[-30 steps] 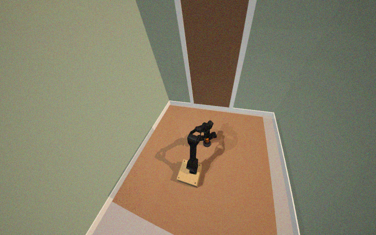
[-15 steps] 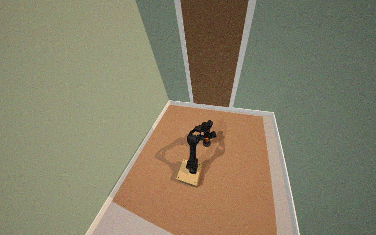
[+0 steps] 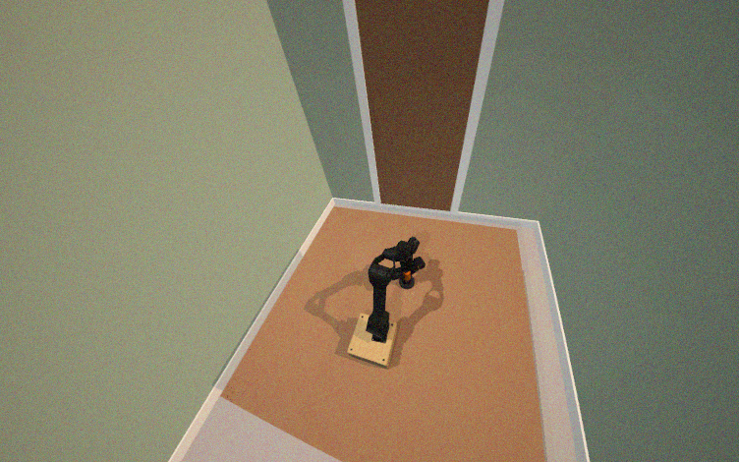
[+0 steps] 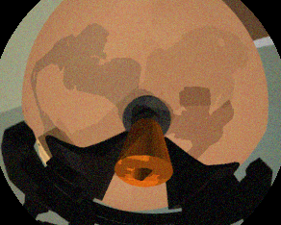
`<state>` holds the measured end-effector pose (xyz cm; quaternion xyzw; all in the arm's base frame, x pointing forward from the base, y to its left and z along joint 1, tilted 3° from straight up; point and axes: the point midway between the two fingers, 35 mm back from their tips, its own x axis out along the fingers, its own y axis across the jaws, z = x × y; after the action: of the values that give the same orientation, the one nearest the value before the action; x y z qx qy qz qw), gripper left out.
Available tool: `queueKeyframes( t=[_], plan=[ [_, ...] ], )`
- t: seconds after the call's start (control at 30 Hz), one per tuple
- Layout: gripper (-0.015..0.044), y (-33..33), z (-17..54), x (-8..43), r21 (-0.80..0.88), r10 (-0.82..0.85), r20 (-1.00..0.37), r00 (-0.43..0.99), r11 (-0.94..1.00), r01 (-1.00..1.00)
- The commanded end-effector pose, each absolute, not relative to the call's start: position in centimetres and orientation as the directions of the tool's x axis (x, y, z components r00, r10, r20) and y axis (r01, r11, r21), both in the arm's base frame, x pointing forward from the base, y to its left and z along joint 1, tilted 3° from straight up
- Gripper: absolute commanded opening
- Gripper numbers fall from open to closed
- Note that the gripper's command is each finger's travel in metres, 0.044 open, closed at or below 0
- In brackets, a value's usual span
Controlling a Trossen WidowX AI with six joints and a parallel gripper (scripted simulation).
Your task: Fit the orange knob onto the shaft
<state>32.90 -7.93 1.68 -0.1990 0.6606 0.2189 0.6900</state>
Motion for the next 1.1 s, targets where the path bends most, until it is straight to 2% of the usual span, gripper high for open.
queueKeyframes(
  t=[0.0,0.4,0.67,1.07],
  plan=[
    [0.0000,-7.91,1.68,33.02,0.013,0.039,-0.999,0.034,0.820,-0.573],
    [0.0000,-7.88,2.13,33.12,0.013,0.039,-0.999,0.034,0.820,-0.573],
    [0.0000,-7.92,1.83,32.98,0.002,0.039,-0.999,0.034,0.688,-0.725],
    [0.0000,-7.91,1.63,33.06,0.002,0.039,-0.999,0.034,0.683,-0.730]
  ],
)
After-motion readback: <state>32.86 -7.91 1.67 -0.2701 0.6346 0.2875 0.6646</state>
